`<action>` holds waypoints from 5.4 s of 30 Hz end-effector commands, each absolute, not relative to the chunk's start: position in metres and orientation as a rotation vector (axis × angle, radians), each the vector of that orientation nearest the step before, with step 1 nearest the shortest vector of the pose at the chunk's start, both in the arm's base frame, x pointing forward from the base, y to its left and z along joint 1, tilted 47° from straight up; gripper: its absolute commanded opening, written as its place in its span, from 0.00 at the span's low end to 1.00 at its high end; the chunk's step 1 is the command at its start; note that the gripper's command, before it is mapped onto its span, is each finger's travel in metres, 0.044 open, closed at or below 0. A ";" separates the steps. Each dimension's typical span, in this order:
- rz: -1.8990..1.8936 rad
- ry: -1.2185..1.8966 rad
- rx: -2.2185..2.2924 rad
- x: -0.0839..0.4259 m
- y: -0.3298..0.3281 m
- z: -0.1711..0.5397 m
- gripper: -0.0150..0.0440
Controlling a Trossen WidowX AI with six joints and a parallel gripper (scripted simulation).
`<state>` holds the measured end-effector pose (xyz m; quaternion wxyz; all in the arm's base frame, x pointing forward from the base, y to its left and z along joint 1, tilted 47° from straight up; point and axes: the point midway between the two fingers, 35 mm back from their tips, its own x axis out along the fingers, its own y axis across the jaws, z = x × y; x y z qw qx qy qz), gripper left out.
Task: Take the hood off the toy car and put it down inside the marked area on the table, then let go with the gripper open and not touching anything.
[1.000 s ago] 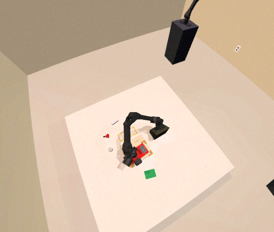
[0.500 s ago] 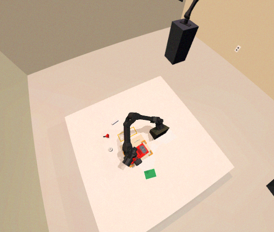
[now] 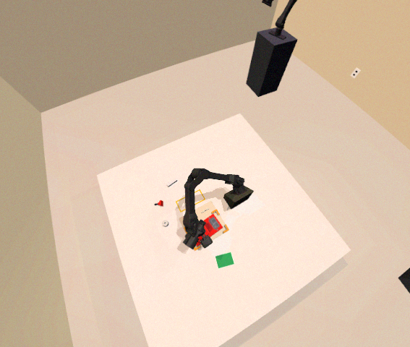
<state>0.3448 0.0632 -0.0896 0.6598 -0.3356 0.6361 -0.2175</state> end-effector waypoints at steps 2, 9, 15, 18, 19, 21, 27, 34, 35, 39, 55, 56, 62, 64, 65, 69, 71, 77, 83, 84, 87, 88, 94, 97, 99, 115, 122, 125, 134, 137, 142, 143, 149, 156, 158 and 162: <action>-0.491 1.440 -0.758 0.345 0.064 -0.090 0.79; -0.491 1.440 -0.758 0.345 0.064 -0.089 0.58; -0.491 1.440 -0.758 0.344 0.067 -0.086 0.31; -0.491 1.440 -0.758 0.344 0.069 -0.085 0.25; -0.491 1.440 -0.758 0.344 0.069 -0.085 0.25; -0.491 1.440 -0.758 0.344 0.070 -0.084 0.25; -0.491 1.440 -0.758 0.344 0.073 -0.081 0.25; -0.491 1.439 -0.759 0.344 0.076 -0.078 0.25; -0.491 1.439 -0.759 0.343 0.076 -0.077 0.25; -0.491 1.439 -0.759 0.343 0.078 -0.076 0.25; -0.490 1.439 -0.758 0.341 0.100 -0.055 0.25; -0.490 1.440 -0.758 0.340 0.105 -0.051 0.25; -0.488 1.435 -0.764 0.340 0.111 -0.043 0.25; -0.486 1.436 -0.763 0.341 0.106 -0.037 0.25; -0.485 1.437 -0.762 0.342 0.103 -0.033 0.25; -0.481 1.438 -0.760 0.345 0.089 -0.014 0.25; -0.479 1.439 -0.759 0.345 0.082 -0.005 0.25; -0.476 1.441 -0.757 0.346 0.060 0.021 0.25; -0.475 1.441 -0.756 0.343 0.037 0.045 0.25; -0.475 1.441 -0.756 0.342 0.033 0.049 0.25; -0.476 1.441 -0.757 0.339 0.022 0.060 0.25; -0.477 1.441 -0.757 0.338 0.019 0.064 0.25; -0.481 1.441 -0.759 0.330 -0.003 0.085 0.25; -0.484 1.441 -0.761 0.324 -0.014 0.095 0.25; -0.486 1.441 -0.762 0.320 -0.021 0.102 0.25; -0.496 1.441 -0.767 0.304 -0.049 0.122 0.25; -0.496 1.442 -0.766 0.305 -0.053 0.117 0.25; -0.495 1.442 -0.766 0.306 -0.055 0.115 0.25; -0.495 1.442 -0.765 0.307 -0.061 0.109 0.25; -0.495 1.442 -0.765 0.308 -0.063 0.107 0.25; -0.495 1.442 -0.765 0.308 -0.066 0.104 0.25; -0.494 1.442 -0.765 0.309 -0.067 0.103 0.25; -0.495 1.442 -0.765 0.309 -0.071 0.099 0.25; -0.495 1.441 -0.765 0.310 -0.076 0.095 0.25; -0.495 1.441 -0.765 0.310 -0.077 0.093 0.25; -0.495 1.441 -0.766 0.310 -0.080 0.091 0.25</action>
